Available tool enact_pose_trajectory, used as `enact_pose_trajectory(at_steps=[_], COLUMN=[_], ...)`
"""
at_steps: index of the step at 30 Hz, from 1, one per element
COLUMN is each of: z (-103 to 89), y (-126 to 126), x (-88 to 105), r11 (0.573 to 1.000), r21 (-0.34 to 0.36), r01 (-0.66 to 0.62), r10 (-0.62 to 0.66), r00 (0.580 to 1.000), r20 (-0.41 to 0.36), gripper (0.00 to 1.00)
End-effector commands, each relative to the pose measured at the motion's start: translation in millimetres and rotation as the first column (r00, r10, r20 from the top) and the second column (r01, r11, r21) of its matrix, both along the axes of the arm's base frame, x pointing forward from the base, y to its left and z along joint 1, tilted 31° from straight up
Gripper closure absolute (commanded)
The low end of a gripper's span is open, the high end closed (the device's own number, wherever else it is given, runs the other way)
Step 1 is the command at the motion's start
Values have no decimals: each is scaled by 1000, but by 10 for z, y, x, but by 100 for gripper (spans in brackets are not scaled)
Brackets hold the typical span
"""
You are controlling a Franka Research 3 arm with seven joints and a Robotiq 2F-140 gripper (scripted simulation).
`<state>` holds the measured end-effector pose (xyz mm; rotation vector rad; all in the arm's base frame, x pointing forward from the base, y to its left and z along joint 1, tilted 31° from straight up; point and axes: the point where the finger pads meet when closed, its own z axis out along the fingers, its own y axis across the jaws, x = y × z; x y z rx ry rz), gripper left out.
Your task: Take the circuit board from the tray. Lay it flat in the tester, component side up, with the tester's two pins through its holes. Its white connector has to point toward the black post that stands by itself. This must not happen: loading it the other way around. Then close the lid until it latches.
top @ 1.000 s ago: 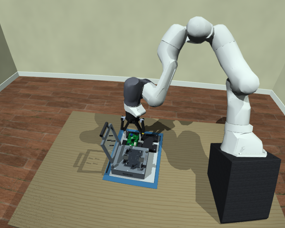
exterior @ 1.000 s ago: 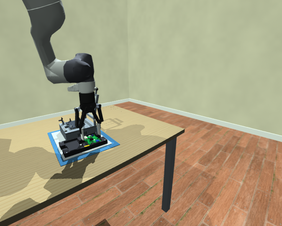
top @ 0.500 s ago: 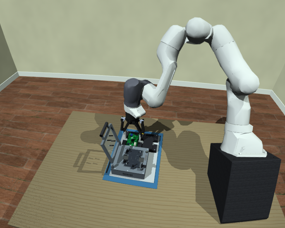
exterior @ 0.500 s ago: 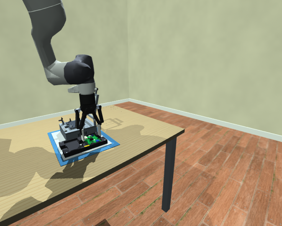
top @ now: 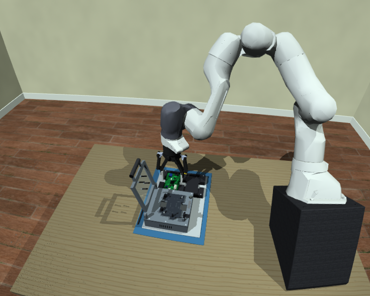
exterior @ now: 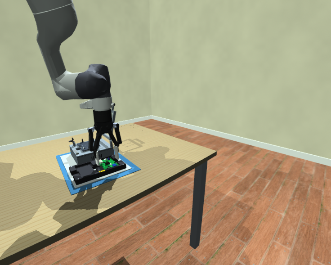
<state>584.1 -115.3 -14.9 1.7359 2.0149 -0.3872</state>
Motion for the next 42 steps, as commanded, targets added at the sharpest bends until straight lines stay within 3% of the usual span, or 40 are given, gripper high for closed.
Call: enact_pose_trajectory(at_steps=[1,42], z=[-2,-65], y=[-8,-44], x=[11,21], r11=[1000,1000], r21=[1,1], r01=[2,2], r10=[-2,-2], r00=[1000,1000], r20=[4,4], gripper=[42,42])
